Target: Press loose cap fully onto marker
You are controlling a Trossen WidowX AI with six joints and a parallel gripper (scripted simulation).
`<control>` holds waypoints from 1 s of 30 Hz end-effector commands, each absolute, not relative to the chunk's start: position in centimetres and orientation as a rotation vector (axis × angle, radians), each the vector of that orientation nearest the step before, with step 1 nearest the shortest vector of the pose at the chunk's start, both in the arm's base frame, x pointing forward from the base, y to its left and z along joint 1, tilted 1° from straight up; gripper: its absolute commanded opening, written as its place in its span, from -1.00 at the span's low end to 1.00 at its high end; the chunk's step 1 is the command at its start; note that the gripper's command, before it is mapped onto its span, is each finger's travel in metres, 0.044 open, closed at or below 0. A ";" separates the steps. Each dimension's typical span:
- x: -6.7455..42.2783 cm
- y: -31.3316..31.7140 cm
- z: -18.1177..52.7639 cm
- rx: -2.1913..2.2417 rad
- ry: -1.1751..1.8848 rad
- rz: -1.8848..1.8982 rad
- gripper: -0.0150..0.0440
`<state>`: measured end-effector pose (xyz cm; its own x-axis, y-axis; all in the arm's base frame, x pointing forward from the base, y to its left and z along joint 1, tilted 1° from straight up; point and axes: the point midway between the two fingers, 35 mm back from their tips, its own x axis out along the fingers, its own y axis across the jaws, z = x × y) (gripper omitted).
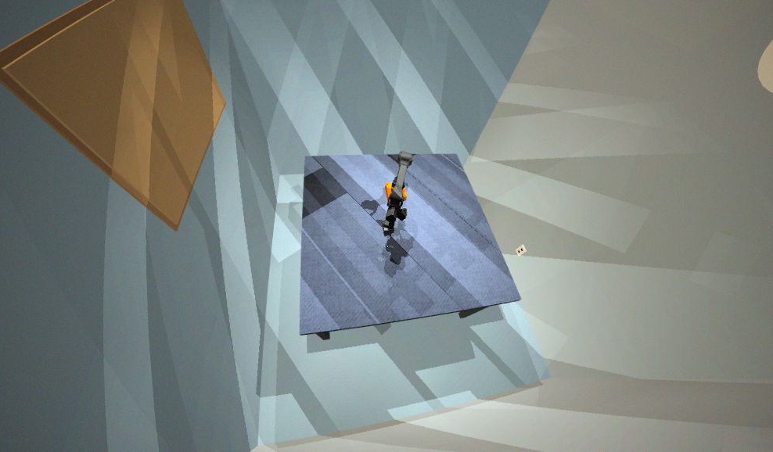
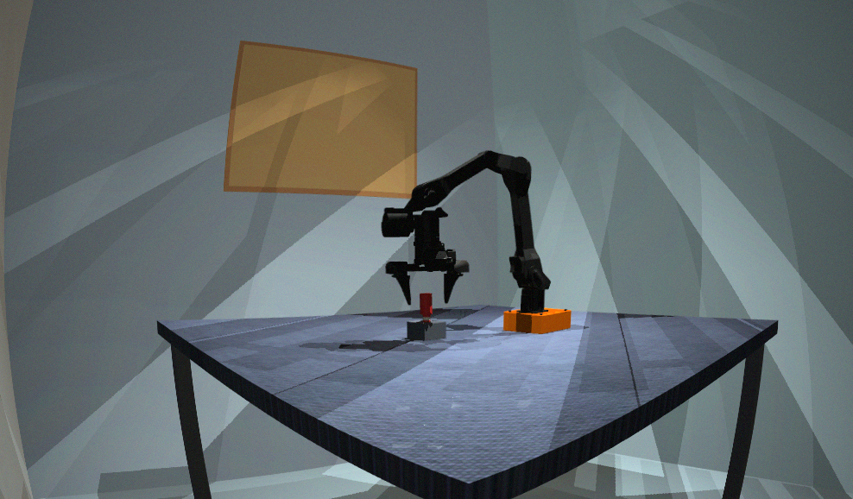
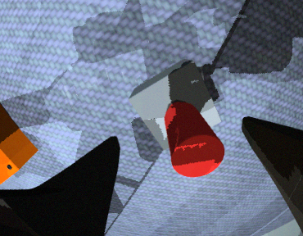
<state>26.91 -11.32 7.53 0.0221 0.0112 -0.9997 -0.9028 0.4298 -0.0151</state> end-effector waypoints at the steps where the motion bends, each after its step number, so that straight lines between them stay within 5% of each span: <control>1: 27.2 -11.5 11.6 -0.889 1.348 0.854 1.00; 7: 27.0 -11.5 13.9 -0.889 1.348 0.854 1.00; 24: 27.0 -11.6 13.0 0.045 1.541 -0.035 -0.49; 30: 27.0 -11.6 13.0 0.045 1.541 -0.035 -0.49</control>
<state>27.09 -11.59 13.07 0.0327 0.0074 -0.9994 0.0231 0.9997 0.0081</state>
